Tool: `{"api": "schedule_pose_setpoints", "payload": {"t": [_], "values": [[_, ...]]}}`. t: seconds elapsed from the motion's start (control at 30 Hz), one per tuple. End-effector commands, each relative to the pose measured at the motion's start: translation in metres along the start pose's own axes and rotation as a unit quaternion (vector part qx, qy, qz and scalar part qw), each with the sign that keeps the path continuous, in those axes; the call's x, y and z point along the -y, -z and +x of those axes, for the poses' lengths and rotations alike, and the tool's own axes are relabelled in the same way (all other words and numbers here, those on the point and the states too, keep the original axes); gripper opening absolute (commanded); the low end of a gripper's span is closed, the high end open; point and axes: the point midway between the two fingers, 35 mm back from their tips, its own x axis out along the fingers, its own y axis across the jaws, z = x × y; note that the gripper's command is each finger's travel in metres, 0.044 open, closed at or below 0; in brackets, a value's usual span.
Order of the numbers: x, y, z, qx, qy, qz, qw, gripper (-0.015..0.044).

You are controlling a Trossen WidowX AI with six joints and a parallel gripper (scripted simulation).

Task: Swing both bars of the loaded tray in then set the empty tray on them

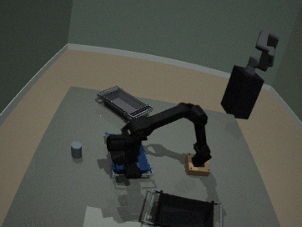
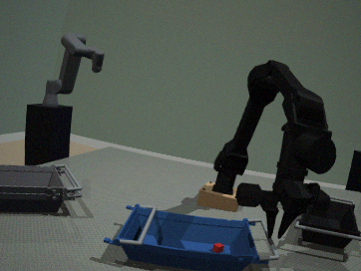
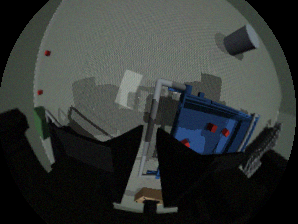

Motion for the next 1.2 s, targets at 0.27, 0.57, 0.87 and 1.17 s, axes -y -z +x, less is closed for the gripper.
{"api": "schedule_pose_setpoints", "payload": {"t": [0.27, 0.57, 0.87, 1.17], "values": [[0.001, 0.004, 0.039, -0.005, 0.002, 0.001, 1.000, 0.0084], [0.020, 0.003, 0.009, -0.005, 0.003, 0.001, 1.000, 0.0084], [0.044, 0.003, 0.003, -0.005, 0.004, 0.001, 1.000, 0.0084], [0.077, 0.004, 0.024, -0.005, 0.005, 0.001, 1.000, 0.0084]]}}
